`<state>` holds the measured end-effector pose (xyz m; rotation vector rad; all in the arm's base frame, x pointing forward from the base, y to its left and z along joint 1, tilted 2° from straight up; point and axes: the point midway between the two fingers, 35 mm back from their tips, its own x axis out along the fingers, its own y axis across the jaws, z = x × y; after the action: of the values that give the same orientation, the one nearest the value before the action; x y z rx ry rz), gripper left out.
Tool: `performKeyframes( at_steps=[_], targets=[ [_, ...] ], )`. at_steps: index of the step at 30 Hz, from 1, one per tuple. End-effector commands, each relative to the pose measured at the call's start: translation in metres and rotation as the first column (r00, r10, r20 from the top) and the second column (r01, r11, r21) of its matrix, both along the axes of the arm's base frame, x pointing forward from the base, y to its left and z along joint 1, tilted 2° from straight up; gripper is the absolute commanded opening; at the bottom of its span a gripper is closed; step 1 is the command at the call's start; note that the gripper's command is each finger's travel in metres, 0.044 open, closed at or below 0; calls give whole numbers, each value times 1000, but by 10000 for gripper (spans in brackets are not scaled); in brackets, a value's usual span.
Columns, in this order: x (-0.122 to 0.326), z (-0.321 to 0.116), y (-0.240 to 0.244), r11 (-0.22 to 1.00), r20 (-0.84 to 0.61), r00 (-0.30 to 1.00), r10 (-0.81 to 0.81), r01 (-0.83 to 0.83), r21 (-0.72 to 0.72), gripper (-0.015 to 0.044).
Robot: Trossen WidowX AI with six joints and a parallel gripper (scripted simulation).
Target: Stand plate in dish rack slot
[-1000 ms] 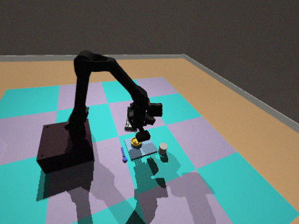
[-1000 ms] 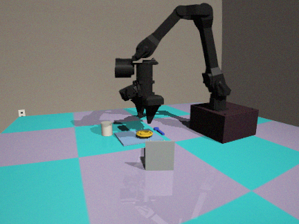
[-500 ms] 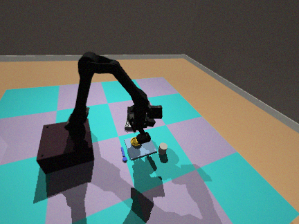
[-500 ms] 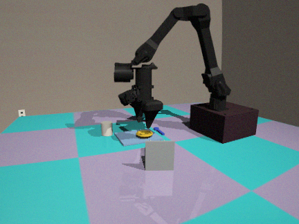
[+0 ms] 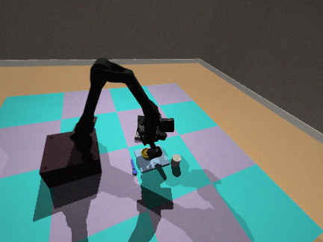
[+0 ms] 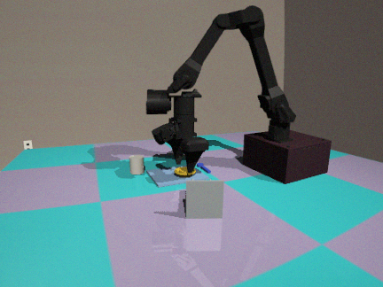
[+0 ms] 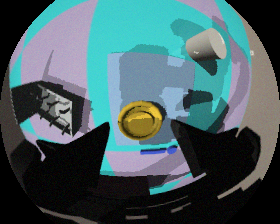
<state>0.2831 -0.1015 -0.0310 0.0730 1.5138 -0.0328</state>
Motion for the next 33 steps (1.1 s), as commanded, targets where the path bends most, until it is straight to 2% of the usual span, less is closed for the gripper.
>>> performKeyframes(
  at_steps=[1, 10, 12, 20, 31, 33],
  targets=[
    [-2, -9, 0, 1000, -5, 1000, 4, -4, -2, 400],
    [-3, -20, 1, 1000, -5, 1000, 4, -4, -2, 400],
    [-3, -20, 1, 1000, -5, 1000, 4, -4, -2, 348],
    [-3, -20, 1, 1000, -5, 1000, 4, -4, -2, 345],
    [-3, -20, 1, 1000, -5, 1000, 4, -4, -2, 272],
    [-2, -19, 1, 1000, -5, 1000, 4, -4, -2, 219]
  ],
)
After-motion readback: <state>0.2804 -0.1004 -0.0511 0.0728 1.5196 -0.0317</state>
